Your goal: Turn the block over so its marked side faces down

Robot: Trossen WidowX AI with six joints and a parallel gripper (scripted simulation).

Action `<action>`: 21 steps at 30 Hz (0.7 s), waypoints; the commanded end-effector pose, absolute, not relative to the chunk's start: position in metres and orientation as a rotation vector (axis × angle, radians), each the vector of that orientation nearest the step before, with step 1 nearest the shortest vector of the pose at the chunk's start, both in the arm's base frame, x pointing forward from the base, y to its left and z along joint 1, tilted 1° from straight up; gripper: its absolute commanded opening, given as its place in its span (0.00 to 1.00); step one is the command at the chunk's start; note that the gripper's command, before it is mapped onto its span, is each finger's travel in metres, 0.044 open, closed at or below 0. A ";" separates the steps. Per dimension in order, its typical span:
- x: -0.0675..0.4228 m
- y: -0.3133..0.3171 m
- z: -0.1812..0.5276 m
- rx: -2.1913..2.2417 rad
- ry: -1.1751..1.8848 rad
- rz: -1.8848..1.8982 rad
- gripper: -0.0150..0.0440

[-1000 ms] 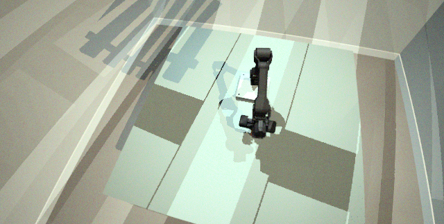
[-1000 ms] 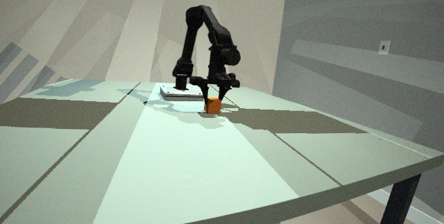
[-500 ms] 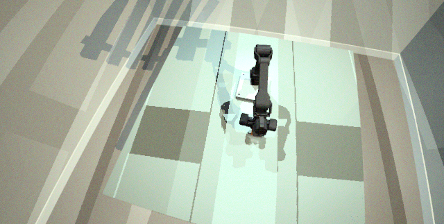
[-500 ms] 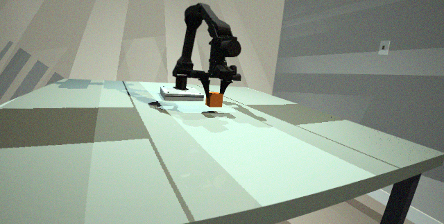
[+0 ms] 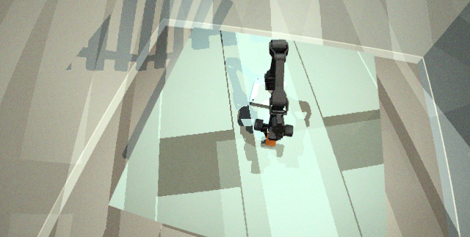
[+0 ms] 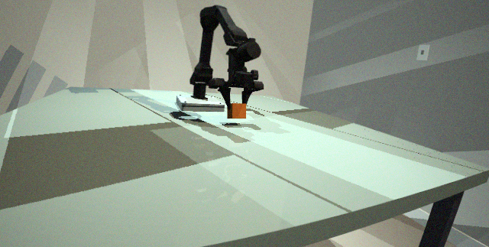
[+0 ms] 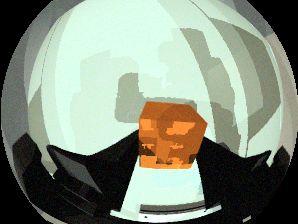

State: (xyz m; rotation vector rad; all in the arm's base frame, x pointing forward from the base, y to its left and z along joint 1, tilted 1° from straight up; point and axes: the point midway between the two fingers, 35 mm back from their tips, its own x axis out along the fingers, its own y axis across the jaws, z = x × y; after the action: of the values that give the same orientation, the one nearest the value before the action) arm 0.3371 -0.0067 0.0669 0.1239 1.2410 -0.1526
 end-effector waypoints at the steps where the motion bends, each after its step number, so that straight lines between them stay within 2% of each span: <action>1: 0.335 -0.007 0.067 0.119 1.165 -0.162 0.25; 21: 0.335 -0.007 0.062 0.106 0.957 -0.171 0.25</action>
State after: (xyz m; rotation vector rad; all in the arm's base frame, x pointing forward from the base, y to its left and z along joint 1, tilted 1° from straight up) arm 0.3337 -0.0061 0.0662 0.1105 0.9869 -0.1653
